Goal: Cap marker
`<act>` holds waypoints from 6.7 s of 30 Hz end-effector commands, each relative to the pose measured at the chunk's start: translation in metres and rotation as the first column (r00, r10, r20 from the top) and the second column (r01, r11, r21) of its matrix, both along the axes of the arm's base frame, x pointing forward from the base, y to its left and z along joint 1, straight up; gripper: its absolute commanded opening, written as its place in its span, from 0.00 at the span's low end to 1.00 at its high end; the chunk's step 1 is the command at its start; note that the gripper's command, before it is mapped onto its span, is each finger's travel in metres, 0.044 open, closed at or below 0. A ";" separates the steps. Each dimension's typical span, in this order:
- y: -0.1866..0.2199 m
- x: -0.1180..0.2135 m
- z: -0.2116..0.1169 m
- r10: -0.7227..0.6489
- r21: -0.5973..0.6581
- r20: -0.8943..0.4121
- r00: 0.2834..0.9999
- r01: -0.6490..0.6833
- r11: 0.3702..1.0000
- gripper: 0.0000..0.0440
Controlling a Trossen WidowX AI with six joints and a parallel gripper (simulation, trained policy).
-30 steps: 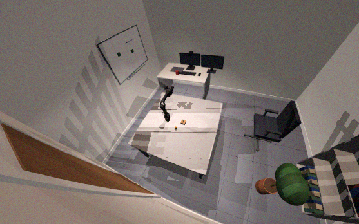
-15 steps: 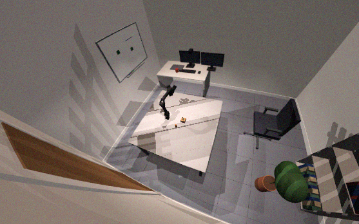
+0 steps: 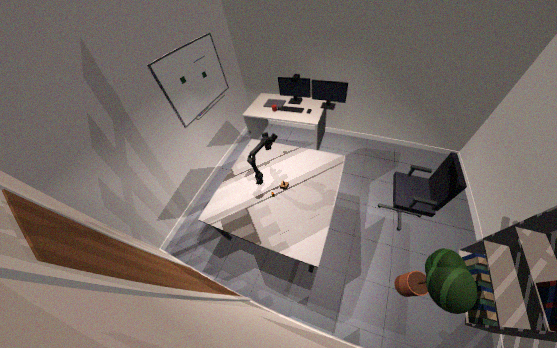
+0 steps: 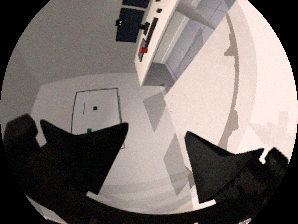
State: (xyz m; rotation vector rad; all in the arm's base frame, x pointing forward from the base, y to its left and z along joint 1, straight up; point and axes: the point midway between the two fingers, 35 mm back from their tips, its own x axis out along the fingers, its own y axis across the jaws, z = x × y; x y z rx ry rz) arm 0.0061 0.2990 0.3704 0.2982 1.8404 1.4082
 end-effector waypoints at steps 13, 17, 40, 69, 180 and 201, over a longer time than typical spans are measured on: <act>-0.016 0.050 -0.003 -0.147 0.000 0.056 0.988 0.147 0.989 0.75; -0.021 0.062 -0.004 -0.184 -0.002 0.069 0.981 0.184 0.983 0.75; -0.057 0.129 -0.009 -0.384 0.009 0.161 0.909 0.387 0.922 0.75; -0.112 0.201 -0.015 -0.576 0.054 0.314 0.755 0.592 0.804 0.75; -0.372 0.269 -0.132 -0.635 -0.371 0.627 0.451 0.890 0.265 0.72; -0.407 0.252 -0.171 -0.608 -0.540 0.588 0.534 0.818 0.196 0.72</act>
